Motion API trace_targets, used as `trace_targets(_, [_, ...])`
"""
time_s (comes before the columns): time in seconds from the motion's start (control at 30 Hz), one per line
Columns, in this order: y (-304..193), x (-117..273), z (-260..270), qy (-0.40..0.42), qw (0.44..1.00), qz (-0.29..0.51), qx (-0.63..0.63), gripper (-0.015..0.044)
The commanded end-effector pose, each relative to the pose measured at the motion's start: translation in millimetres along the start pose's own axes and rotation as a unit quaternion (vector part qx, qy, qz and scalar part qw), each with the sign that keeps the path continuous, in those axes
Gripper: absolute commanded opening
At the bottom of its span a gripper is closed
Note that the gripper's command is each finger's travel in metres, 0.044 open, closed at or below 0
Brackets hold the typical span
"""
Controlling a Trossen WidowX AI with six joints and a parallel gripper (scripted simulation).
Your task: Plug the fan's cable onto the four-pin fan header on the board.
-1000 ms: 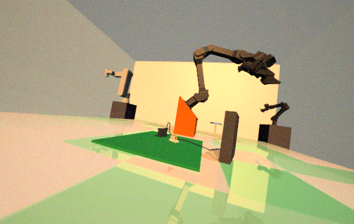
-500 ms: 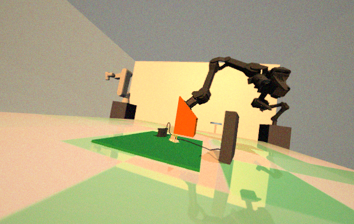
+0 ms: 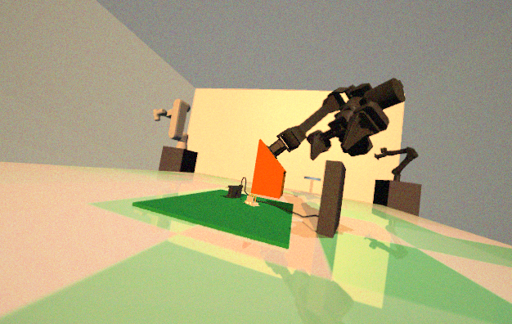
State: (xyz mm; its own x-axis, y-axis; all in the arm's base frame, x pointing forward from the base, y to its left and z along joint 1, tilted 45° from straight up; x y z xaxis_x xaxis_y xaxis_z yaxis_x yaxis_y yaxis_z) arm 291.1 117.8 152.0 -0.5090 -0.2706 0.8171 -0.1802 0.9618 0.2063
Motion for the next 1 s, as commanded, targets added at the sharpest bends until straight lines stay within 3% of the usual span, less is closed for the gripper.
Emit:
trace_targets(0.0, [-50.7, -33.5, 22.4, 0.069, 0.995, -0.016, 0.063, 0.044])
trace_targets(0.23, [-118.7, -65.3, 65.9, 0.108, 0.972, -0.102, 0.18, 0.044])
trace_targets(0.5, [-170.8, -78.1, 119.7, 0.034, 0.935, -0.2, 0.289, 0.044])
trace_targets(0.97, [-173.5, -84.1, 128.9, 0.016, 0.93, -0.208, 0.303, 0.044])
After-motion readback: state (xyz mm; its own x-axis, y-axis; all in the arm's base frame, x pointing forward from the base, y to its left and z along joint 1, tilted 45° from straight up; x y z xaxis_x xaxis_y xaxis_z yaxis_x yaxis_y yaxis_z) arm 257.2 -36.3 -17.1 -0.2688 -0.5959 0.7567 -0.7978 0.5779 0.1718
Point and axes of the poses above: the point midway between the two fingers, 35 mm back from their tips, its own x axis back along the fingers, its own z axis across the jaws, y = z × x, the point moved 2 cm from there along x, back along the fingers, and after that the axes turned 10 degrees about -x, right-handed, at the moved point
